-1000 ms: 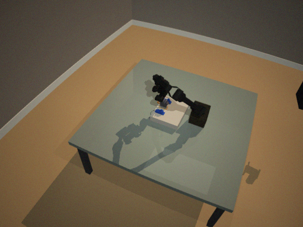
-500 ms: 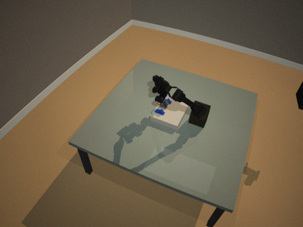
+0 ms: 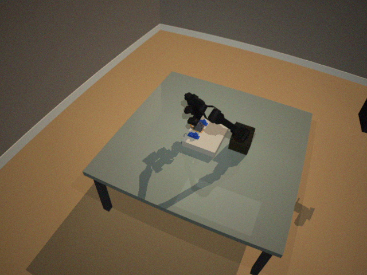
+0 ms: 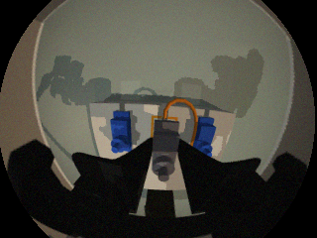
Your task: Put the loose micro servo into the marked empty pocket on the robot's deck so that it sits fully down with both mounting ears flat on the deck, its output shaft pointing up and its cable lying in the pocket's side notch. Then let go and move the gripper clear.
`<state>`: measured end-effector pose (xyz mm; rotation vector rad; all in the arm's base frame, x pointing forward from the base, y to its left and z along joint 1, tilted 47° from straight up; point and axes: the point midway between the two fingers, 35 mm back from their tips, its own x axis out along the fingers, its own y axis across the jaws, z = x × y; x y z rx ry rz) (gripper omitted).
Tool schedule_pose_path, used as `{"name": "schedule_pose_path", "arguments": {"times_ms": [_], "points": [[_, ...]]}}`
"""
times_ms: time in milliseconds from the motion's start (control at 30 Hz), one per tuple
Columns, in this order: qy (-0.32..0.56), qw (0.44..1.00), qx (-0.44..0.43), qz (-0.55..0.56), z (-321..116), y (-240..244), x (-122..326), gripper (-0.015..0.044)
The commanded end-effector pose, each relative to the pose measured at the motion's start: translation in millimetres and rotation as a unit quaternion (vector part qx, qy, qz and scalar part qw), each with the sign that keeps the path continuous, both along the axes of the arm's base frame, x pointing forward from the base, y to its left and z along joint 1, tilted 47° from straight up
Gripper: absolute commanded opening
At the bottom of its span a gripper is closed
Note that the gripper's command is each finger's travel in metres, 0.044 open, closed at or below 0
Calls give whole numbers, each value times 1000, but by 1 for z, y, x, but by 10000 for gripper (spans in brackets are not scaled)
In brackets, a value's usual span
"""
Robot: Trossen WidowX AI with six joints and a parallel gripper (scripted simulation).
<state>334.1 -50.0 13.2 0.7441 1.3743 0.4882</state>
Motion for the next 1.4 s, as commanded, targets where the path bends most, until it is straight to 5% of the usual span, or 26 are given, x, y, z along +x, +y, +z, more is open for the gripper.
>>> {"name": "schedule_pose_path", "arguments": {"times_ms": [0,1367], "points": [[2,1000,2,-2,-3,3,0,0],[2,1000,3,-2,-24,24,5,0]]}}
